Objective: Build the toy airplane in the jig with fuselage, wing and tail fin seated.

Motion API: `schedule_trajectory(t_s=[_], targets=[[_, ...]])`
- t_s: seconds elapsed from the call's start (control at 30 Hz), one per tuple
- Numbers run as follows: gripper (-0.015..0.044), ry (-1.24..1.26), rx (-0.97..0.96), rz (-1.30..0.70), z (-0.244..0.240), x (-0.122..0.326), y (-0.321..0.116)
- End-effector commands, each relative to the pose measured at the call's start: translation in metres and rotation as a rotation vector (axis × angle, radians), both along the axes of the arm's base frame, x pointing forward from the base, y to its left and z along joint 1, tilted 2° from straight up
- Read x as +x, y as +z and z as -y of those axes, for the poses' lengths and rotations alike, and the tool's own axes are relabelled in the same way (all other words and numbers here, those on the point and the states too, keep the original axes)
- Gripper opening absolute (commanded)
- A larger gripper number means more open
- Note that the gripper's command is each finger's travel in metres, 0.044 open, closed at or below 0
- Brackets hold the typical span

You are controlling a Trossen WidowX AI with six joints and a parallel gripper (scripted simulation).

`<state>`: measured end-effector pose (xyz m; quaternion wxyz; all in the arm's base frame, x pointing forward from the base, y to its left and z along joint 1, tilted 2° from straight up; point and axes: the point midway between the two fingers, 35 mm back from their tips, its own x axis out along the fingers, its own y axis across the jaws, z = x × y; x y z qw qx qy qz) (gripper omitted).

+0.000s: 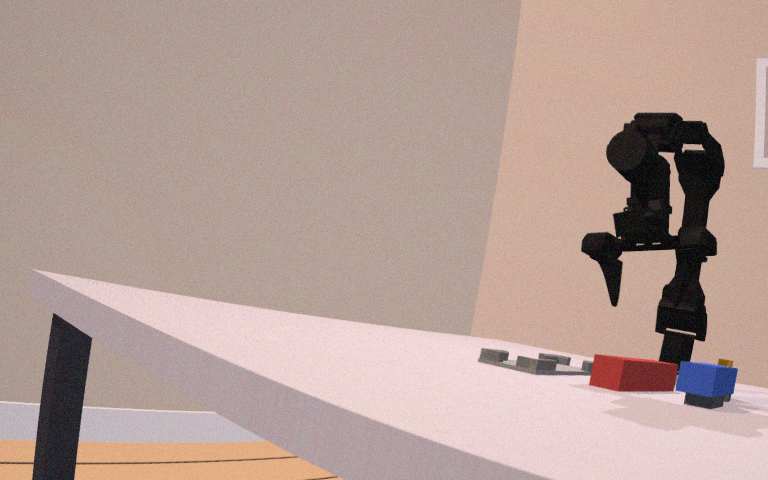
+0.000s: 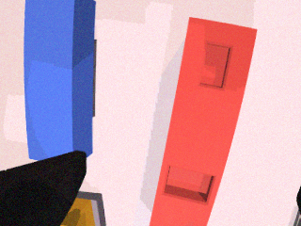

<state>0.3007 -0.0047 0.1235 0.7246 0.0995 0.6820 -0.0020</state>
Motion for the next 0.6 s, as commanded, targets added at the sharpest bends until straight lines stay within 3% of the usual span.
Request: schedule_trajectory(t_s=[0.0,0.23,0.4,0.57], targets=[[0.0440,-0.060,-0.094,-0.072,-0.005,-0.016,0.012],[0.0440,-0.060,-0.094,-0.072,-0.006,-0.016,0.009],[0.0440,-0.060,-0.094,-0.072,-0.007,-0.016,-0.039],[0.0440,-0.060,-0.094,-0.072,-0.008,-0.016,-0.043]])
